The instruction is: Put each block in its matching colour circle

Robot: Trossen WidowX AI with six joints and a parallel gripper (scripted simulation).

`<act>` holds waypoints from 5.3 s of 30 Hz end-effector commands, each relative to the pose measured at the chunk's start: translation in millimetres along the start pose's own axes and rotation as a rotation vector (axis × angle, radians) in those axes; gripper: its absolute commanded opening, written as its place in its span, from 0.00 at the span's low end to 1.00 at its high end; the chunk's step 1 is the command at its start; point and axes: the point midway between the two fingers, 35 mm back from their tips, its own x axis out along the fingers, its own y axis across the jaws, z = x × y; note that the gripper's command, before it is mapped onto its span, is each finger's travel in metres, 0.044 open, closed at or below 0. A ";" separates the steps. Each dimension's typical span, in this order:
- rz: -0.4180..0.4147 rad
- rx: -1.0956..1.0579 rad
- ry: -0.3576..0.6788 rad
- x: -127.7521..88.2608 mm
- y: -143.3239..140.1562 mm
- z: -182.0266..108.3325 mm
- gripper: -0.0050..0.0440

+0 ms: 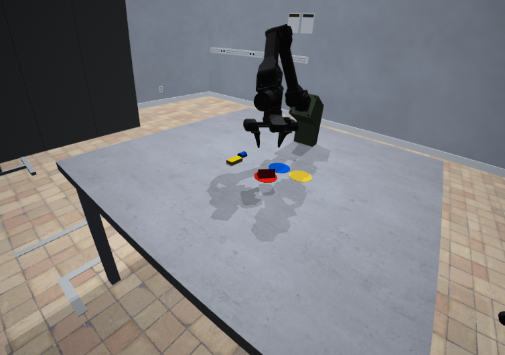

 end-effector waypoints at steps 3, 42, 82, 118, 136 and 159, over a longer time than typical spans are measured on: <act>-0.012 0.007 -0.018 -7.0 -3.4 2.2 0.84; 0.104 -0.226 0.100 22.9 -10.5 -48.6 0.64; 0.018 -0.670 0.000 0.5 -59.6 -186.8 0.64; 0.002 -0.678 0.002 87.3 -59.8 -191.7 0.64; -0.002 -0.679 0.001 121.0 -59.9 -190.5 0.64; -0.011 -0.687 0.000 119.8 -62.4 -188.8 0.31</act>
